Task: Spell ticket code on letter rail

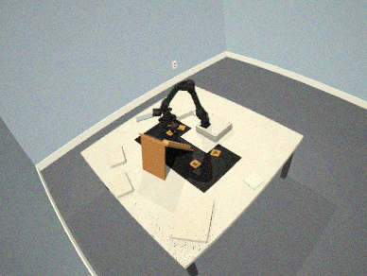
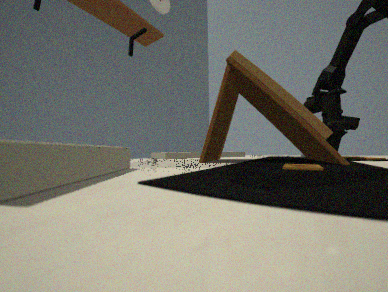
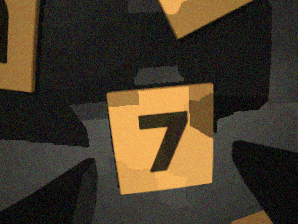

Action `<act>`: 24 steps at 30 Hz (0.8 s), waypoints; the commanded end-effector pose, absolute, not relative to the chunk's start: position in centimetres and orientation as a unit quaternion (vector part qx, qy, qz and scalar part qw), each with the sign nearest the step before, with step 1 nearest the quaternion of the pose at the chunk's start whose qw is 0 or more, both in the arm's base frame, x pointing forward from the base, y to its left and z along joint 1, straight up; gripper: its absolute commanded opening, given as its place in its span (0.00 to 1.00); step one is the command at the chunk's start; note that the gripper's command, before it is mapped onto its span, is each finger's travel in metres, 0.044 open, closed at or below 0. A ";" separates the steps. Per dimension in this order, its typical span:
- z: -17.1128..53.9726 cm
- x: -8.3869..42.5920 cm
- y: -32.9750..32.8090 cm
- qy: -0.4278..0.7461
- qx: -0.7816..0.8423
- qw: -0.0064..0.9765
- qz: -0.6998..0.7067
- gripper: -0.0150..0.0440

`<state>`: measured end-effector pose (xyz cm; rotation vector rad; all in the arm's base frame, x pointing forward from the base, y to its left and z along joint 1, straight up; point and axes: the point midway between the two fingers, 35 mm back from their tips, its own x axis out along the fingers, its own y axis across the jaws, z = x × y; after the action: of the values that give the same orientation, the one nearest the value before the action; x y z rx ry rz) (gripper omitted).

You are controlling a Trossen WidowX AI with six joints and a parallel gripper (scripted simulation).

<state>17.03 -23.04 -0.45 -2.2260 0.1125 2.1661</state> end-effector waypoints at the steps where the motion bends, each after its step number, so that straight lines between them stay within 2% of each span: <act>1: -1.3 16.8 -22.9 0.035 -0.713 0.019 0.700 0.83; 24: -2.1 16.8 -22.9 0.035 -0.713 0.019 0.700 0.83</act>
<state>16.91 -22.88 -2.01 -2.2156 0.1030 2.1696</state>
